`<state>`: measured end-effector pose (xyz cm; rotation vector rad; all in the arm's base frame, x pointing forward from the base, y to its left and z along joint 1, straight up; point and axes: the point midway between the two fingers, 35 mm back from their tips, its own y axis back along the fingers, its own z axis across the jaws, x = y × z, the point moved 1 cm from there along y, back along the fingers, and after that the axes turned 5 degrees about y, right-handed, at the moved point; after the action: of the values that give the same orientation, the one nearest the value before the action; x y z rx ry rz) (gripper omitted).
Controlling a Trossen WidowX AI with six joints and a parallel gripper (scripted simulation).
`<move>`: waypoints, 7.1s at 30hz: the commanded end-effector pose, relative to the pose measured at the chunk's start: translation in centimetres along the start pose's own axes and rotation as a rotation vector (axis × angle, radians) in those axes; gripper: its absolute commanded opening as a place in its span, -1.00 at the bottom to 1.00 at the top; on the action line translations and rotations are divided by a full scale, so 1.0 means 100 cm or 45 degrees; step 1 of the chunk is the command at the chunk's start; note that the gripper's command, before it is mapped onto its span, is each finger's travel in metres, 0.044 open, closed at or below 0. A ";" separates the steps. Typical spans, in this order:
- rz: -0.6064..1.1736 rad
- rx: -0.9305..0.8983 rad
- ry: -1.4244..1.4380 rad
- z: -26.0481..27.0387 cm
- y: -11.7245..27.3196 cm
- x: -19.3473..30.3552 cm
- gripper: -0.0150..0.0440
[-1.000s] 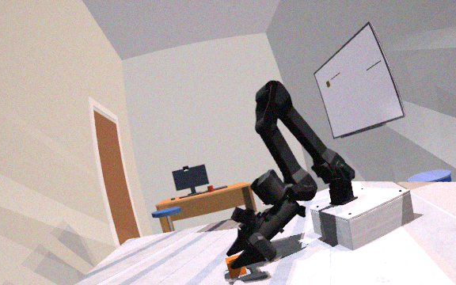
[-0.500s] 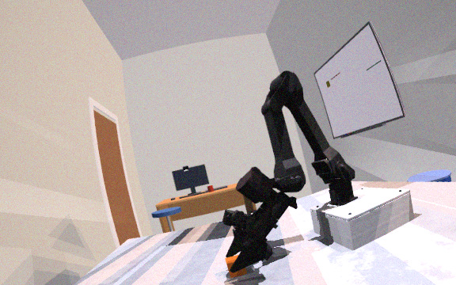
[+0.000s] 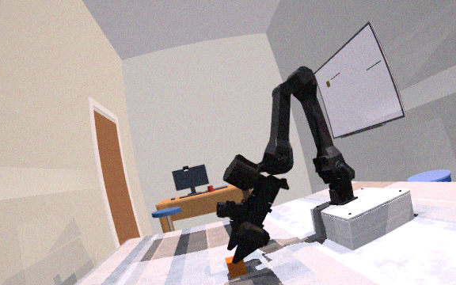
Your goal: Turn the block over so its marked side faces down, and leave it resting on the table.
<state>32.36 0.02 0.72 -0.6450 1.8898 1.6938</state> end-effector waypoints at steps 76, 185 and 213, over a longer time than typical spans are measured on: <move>0.883 -0.106 -0.023 -0.002 -0.022 -0.013 1.00; -0.234 0.004 -0.024 0.002 -0.039 0.005 -0.49; -0.466 0.028 -0.034 0.000 -0.024 0.011 -0.49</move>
<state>33.21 -0.13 -1.85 -0.8902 1.6429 1.4457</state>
